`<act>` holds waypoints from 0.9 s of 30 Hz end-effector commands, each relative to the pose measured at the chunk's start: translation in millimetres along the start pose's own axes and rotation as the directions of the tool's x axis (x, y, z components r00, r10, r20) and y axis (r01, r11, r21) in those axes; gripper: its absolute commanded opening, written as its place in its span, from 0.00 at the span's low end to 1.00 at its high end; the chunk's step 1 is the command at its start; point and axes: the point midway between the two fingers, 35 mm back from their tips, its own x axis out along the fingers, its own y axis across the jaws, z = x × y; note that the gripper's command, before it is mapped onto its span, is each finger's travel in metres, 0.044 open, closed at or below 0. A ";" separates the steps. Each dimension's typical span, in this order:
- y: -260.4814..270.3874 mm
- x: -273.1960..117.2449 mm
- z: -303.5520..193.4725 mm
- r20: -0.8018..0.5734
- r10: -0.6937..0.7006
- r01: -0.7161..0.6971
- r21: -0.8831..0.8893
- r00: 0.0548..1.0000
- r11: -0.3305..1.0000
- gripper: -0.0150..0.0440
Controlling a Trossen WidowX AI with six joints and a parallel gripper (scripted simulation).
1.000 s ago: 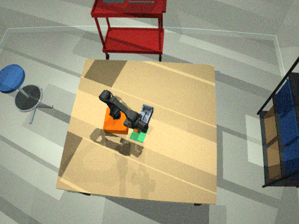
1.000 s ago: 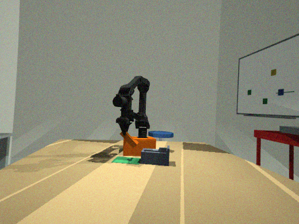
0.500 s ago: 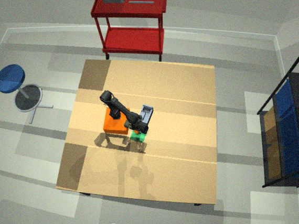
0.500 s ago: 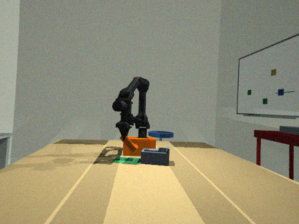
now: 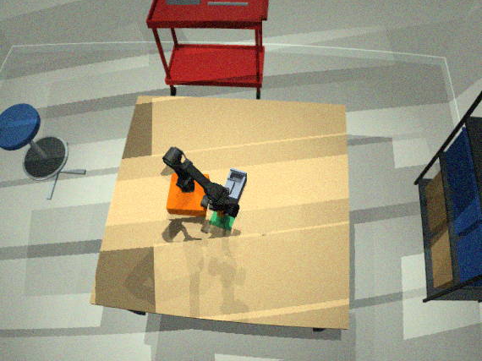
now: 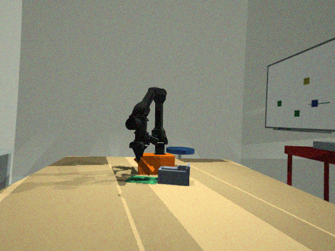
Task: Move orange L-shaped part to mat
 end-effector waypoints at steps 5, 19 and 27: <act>0.8 14.8 -0.6 -0.003 0.005 -0.005 -0.005 1.000 1.000 0.25; 1.2 22.2 -0.5 -0.003 0.005 -0.005 -0.005 1.000 1.000 0.25; 1.2 21.8 0.3 0.001 0.004 -0.004 0.000 1.000 1.000 0.30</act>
